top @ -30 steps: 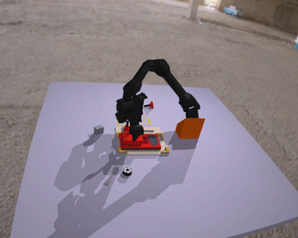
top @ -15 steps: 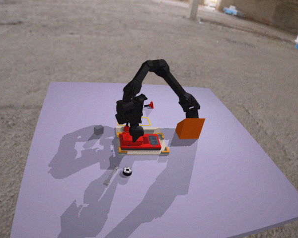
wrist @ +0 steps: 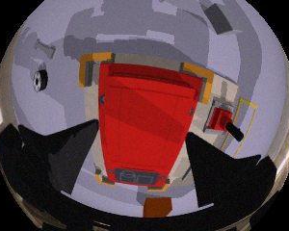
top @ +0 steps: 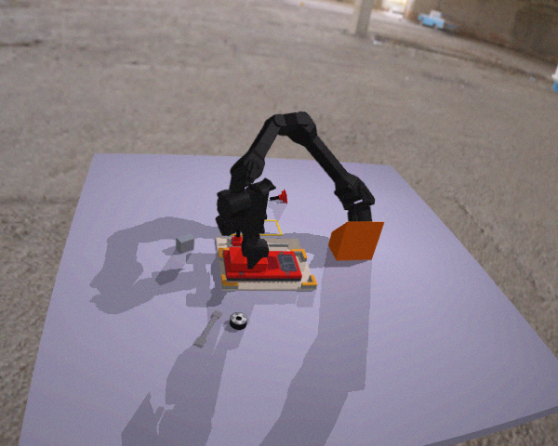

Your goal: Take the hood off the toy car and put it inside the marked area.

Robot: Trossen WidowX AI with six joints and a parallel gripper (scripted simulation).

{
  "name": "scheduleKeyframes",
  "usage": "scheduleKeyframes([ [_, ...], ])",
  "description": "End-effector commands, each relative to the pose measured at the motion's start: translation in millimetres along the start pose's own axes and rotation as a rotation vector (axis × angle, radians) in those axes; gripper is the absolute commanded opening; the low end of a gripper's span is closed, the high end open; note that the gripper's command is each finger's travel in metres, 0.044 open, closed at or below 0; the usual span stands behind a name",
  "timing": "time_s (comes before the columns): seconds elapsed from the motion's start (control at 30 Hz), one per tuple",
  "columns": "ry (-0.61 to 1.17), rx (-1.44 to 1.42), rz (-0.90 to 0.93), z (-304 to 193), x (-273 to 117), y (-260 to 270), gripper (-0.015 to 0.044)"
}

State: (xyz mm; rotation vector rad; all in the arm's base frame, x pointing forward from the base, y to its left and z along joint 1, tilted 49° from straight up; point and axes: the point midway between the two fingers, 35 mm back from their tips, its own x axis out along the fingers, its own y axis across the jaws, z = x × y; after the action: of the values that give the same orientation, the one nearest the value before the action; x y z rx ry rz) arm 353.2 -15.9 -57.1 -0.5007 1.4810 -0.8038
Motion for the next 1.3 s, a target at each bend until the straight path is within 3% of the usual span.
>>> scheduleKeyframes([
  [0.0,-0.001,-0.007,-0.005,-0.8,3.4,-0.2,0.0440],
  [0.37,-0.001,-0.007,-0.006,-0.9,8.8,-0.4,0.0440],
  [0.5,0.000,0.000,0.000,0.0,5.9,-0.1,0.0335],
  [0.8,0.000,0.000,0.000,0.0,5.9,-0.1,0.0275],
  [1.13,0.000,0.000,0.000,0.1,1.1,0.1,0.0012],
  [1.27,0.000,0.000,0.000,0.1,-1.5,0.2,0.0000],
])
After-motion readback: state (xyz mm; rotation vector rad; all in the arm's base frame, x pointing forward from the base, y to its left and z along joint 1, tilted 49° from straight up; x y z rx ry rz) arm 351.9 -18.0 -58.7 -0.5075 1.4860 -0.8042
